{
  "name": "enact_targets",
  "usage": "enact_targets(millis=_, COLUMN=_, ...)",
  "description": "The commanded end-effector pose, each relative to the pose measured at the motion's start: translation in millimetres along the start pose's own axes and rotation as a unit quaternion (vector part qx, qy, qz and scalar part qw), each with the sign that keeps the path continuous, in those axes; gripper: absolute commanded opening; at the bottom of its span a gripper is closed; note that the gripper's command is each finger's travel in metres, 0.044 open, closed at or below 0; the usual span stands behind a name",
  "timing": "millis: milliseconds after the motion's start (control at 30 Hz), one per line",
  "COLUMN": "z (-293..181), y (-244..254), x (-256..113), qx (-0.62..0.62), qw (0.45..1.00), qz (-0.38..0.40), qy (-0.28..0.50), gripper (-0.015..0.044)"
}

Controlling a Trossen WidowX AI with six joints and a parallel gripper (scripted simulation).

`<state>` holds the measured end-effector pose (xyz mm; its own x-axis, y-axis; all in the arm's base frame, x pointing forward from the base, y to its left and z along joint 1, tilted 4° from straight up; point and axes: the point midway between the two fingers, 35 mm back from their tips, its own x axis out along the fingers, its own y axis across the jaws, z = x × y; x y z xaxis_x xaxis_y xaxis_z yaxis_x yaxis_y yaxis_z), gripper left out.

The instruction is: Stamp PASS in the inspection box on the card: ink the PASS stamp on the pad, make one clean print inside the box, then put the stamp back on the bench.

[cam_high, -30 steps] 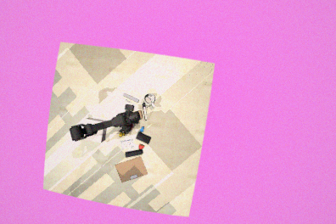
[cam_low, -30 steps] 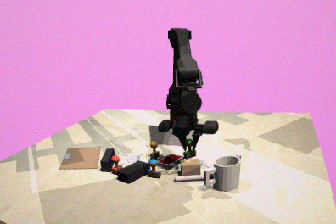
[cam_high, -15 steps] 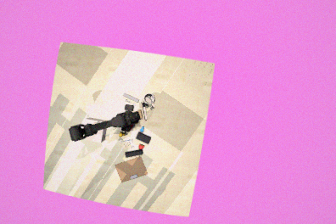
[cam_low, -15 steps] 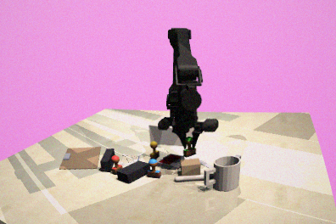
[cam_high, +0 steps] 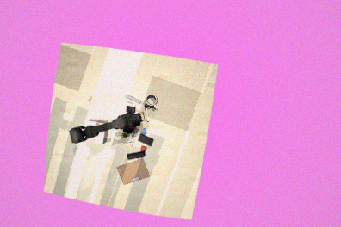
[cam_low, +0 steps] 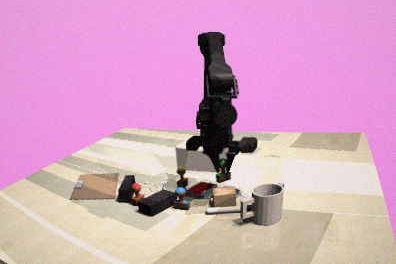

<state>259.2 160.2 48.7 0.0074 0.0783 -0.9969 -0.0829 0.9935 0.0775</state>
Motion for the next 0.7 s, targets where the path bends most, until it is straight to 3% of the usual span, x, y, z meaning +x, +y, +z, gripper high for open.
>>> enact_targets(millis=0, z=1.0, y=0.6, x=-3.8, qx=-0.002, qw=1.000, qz=0.001, qy=-0.002, gripper=0.0000)
enact_targets(millis=667, z=0.3, y=0.0, x=-13.5, qx=-0.002, qw=1.000, qz=0.001, qy=-0.002, gripper=0.0000)
